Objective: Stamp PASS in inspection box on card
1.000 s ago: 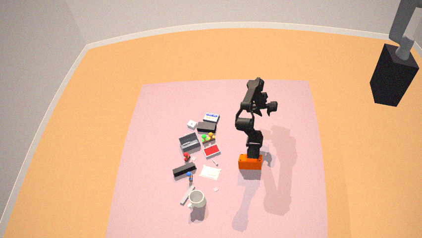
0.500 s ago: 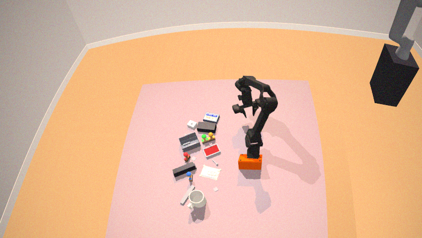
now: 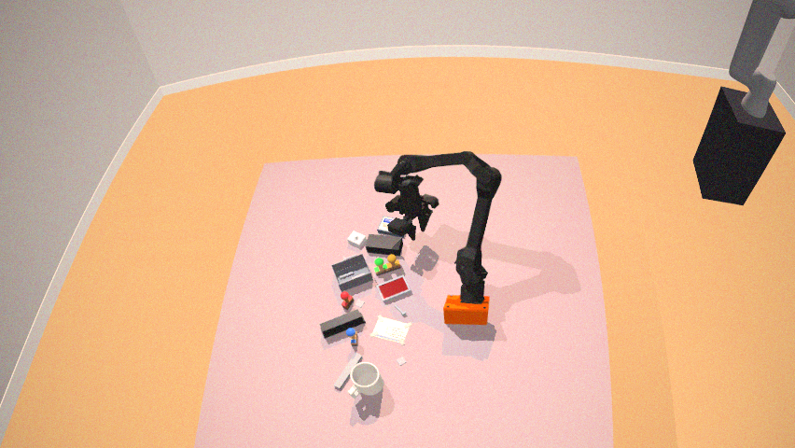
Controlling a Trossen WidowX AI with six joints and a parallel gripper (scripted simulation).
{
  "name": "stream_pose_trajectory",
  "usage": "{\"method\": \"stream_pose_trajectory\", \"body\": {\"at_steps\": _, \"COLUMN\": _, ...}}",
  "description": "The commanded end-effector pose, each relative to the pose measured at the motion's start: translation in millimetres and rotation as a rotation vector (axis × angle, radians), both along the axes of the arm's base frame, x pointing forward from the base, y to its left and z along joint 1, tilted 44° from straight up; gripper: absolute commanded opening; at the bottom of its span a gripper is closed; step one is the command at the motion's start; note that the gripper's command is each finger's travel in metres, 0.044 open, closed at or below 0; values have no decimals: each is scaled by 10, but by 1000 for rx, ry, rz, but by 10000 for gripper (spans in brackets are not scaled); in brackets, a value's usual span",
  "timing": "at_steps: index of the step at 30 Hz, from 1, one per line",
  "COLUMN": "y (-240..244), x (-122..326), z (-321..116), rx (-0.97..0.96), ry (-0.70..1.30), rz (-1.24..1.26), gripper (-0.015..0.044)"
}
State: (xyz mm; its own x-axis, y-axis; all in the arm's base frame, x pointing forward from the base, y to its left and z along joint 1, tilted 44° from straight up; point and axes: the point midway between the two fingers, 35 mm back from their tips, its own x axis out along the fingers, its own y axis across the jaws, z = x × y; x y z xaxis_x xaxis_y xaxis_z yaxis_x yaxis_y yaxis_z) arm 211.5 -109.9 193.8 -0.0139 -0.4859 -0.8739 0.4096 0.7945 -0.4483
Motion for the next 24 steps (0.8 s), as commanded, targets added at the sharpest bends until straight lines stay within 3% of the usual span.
{"method": "stream_pose_trajectory", "body": {"at_steps": 1, "y": 315, "x": 339, "z": -91, "rx": -53, "ry": 77, "rz": 146, "gripper": 223}}
{"method": "stream_pose_trajectory", "body": {"at_steps": 11, "y": 1361, "x": 877, "z": -446, "rx": -260, "ry": 239, "rz": 533, "gripper": 223}}
{"method": "stream_pose_trajectory", "body": {"at_steps": 24, "y": 1324, "x": 864, "z": -525, "rx": -264, "ry": 241, "rz": 540, "gripper": 223}}
